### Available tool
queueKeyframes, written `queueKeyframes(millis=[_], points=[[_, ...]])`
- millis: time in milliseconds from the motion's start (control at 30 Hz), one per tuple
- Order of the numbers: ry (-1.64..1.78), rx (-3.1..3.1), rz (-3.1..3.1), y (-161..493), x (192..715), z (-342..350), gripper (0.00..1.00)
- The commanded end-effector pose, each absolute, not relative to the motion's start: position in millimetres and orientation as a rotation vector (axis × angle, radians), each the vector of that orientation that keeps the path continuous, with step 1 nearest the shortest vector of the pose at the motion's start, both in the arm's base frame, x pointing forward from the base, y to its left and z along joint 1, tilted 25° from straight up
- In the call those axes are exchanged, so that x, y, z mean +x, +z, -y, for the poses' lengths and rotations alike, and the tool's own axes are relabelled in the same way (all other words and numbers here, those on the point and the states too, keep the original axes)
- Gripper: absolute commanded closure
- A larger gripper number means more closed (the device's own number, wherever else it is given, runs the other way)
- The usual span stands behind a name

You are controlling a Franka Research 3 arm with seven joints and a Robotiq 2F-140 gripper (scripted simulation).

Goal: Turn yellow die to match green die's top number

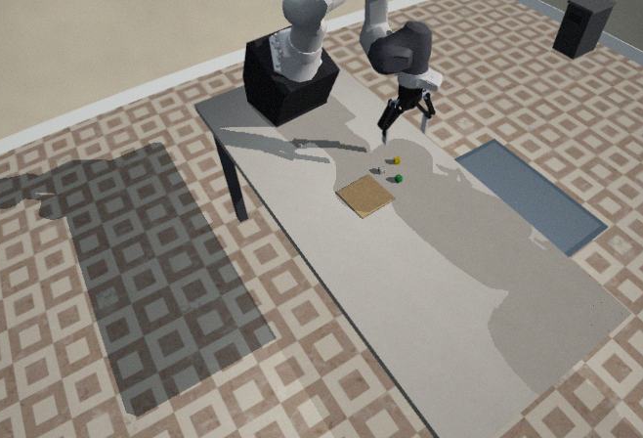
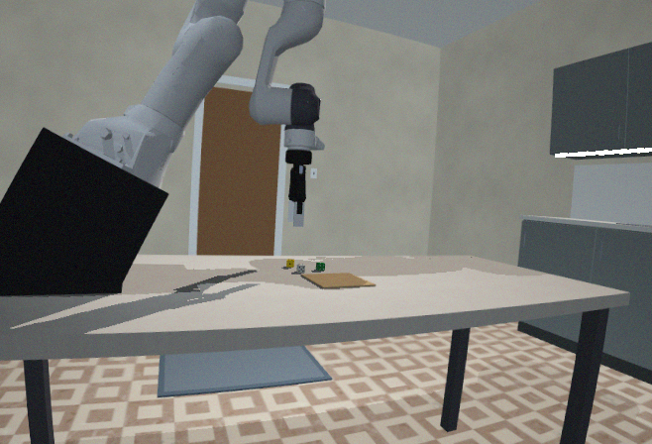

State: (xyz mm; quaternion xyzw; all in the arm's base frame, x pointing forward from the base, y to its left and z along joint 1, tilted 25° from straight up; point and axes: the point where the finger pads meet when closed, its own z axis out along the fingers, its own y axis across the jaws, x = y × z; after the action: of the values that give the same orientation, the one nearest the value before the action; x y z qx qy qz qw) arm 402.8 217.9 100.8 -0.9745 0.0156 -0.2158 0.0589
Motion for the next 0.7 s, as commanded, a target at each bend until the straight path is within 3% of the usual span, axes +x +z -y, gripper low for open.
queueKeyframes(millis=[0,667], points=[[-0.674,-2.983,0.212,98.9,402.5,-217.3,0.00],[-0.700,-2.968,0.773,93.8,403.1,-215.4,0.00]])
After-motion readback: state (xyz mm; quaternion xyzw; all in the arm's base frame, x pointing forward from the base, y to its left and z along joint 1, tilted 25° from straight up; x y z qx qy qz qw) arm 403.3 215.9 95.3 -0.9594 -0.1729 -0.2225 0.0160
